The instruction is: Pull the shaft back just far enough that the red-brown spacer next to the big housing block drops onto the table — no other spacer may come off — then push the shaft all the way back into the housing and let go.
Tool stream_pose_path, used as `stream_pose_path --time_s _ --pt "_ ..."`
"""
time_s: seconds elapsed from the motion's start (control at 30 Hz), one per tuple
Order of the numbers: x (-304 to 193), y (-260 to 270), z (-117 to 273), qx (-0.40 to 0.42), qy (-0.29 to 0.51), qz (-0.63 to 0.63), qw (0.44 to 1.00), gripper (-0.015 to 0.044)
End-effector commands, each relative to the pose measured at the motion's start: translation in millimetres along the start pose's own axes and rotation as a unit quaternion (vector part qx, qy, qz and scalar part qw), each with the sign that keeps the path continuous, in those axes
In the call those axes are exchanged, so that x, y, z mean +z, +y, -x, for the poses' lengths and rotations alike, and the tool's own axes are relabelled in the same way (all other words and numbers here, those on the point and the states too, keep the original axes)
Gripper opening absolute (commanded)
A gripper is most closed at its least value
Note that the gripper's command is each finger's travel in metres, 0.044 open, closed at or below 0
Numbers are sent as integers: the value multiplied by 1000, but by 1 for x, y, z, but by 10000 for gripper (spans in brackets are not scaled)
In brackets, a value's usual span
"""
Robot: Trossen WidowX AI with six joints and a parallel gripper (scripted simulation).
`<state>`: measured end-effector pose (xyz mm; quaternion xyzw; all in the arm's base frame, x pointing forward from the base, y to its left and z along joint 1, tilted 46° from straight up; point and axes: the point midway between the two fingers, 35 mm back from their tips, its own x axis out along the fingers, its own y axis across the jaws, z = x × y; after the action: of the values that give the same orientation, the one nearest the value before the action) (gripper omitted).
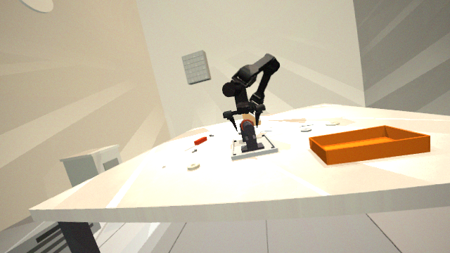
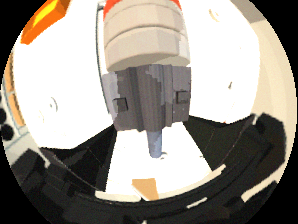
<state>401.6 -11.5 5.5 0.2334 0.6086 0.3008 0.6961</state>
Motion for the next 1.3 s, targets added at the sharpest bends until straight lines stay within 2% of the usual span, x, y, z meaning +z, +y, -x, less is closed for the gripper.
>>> stream_pose_path --time_s 0.0,0.1,0.63,0.73,1.27 --pt "-1 1 -3 4 2 -3 1000 440" --pt "-3 0 -4 4 2 -3 1000 440" --pt "0 0 0 0 0 0 1000 20" --pt "0 0 0 0 0 0 1000 0" --pt "-8 0 0 4 2 -3 1000 0"
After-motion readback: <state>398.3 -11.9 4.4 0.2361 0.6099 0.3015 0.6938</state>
